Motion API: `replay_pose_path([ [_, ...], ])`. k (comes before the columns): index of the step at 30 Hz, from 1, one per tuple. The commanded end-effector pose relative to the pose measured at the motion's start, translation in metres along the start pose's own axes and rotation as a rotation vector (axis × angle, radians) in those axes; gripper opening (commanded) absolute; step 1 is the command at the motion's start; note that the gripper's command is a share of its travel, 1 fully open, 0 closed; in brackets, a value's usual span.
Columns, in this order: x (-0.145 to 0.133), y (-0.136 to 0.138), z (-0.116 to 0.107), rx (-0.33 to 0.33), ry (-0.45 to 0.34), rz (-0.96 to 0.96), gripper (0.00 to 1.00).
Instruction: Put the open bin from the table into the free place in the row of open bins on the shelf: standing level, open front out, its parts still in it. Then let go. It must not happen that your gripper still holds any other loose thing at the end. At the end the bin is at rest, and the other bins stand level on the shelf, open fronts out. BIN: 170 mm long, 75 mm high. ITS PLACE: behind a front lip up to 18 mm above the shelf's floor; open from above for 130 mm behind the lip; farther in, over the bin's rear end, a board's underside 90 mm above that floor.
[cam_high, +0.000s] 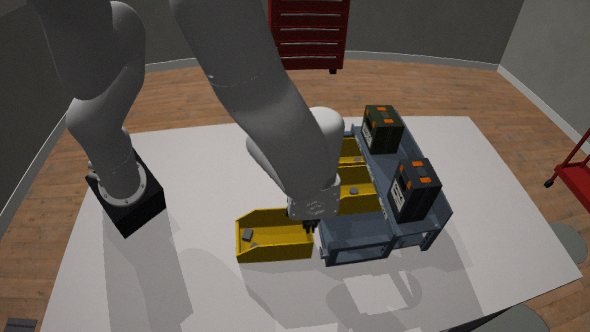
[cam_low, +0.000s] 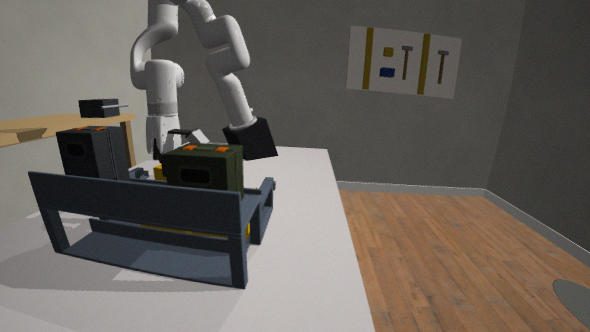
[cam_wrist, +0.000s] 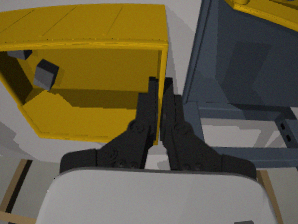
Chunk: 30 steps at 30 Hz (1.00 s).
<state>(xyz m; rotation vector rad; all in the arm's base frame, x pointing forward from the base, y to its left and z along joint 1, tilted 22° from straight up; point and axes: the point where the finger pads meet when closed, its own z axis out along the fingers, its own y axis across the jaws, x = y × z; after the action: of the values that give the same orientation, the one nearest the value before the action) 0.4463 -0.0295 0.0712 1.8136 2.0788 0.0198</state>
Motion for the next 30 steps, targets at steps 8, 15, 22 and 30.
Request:
replay_pose_path([
  [8,0.0,0.001,-0.007,-0.003,0.0,0.0,0.0],
  [15,0.0,0.001,-0.009,-0.003,0.0,0.0,0.0],
  [22,0.0,0.001,-0.011,-0.003,0.0,0.0,0.0],
  [30,0.0,0.001,-0.021,-0.003,0.0,0.0,0.0],
])
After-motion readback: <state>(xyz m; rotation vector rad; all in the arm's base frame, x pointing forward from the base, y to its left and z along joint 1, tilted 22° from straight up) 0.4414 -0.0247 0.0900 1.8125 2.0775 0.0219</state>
